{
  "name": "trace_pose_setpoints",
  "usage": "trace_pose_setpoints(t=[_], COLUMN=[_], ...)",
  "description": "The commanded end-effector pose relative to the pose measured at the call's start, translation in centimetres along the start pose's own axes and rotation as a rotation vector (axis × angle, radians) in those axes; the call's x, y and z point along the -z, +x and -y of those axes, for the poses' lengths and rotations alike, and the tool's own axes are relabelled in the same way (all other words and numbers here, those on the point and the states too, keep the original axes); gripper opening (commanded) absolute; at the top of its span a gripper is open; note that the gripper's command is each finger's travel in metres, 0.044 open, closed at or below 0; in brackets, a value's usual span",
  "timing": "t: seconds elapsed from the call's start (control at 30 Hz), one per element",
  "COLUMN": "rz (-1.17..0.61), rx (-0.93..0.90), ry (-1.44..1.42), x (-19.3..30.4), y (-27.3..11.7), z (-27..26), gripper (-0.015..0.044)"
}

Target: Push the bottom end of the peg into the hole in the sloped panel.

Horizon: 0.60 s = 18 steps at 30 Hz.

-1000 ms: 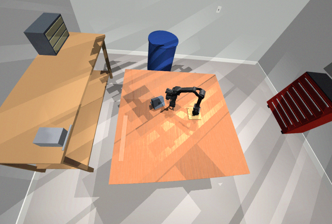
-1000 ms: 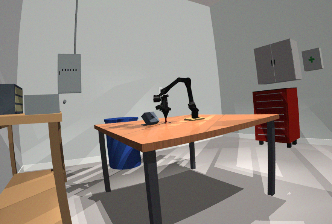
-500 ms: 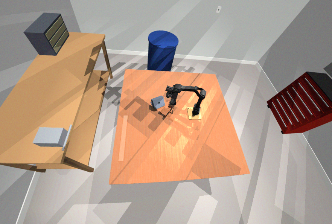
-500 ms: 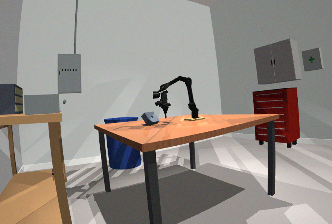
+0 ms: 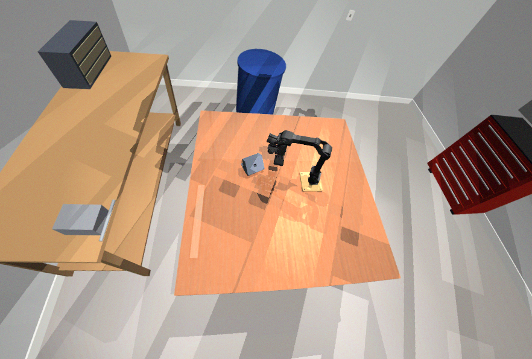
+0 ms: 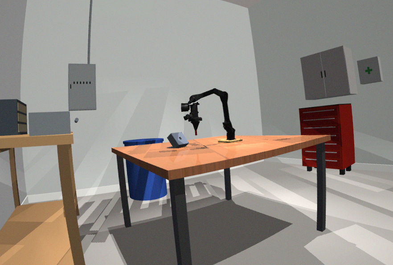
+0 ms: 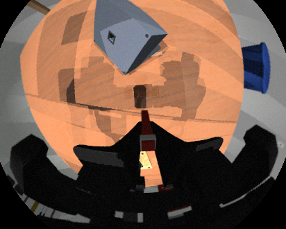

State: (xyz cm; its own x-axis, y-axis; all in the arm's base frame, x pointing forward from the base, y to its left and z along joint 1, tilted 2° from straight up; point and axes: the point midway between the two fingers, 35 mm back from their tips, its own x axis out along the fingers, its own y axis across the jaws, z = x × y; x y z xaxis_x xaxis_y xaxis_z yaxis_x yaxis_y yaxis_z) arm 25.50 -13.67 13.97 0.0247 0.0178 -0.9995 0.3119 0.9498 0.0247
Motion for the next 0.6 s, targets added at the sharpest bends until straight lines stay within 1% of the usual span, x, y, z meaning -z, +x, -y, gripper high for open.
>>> trace_pose_setpoints(t=[0.0,0.57], rz=[0.006,0.002], rx=[0.019,0.113], ry=[-0.015,-0.087], x=[-0.23,-1.04], y=[-0.25,0.09], z=[-0.09,-1.04], gripper=[0.0000,0.0000])
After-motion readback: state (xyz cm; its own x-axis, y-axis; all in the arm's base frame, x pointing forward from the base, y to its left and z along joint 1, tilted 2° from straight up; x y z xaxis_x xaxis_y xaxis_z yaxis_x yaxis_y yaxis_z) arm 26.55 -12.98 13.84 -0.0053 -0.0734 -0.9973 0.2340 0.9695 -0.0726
